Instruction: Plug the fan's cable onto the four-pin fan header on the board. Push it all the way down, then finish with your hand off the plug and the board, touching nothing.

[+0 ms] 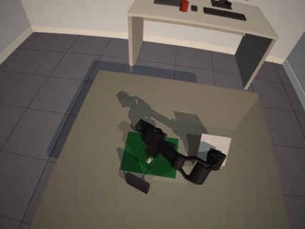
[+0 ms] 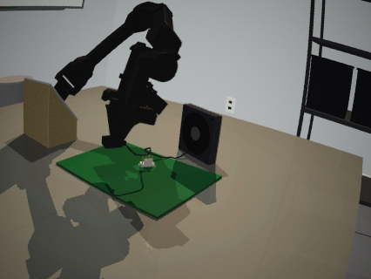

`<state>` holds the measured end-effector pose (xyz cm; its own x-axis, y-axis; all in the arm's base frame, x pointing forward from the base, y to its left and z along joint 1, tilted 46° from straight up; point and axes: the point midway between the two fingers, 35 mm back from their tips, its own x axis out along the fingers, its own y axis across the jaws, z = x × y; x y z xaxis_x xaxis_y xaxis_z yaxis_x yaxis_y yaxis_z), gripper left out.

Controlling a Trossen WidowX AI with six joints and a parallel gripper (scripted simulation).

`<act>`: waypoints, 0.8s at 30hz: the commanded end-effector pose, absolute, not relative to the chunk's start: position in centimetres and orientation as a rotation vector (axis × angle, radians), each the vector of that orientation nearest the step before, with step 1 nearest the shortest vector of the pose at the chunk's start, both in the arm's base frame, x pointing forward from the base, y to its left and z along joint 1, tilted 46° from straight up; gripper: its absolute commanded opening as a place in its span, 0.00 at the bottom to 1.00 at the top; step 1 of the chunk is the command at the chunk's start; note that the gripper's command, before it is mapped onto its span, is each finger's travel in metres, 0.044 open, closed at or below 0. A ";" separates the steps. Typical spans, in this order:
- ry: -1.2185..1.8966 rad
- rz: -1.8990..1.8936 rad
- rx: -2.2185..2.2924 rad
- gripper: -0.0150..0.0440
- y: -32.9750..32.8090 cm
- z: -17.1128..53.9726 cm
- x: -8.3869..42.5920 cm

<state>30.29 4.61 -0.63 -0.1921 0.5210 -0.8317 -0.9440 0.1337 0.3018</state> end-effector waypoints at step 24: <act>1.317 1.132 -0.118 0.25 4.7 4.1 29.4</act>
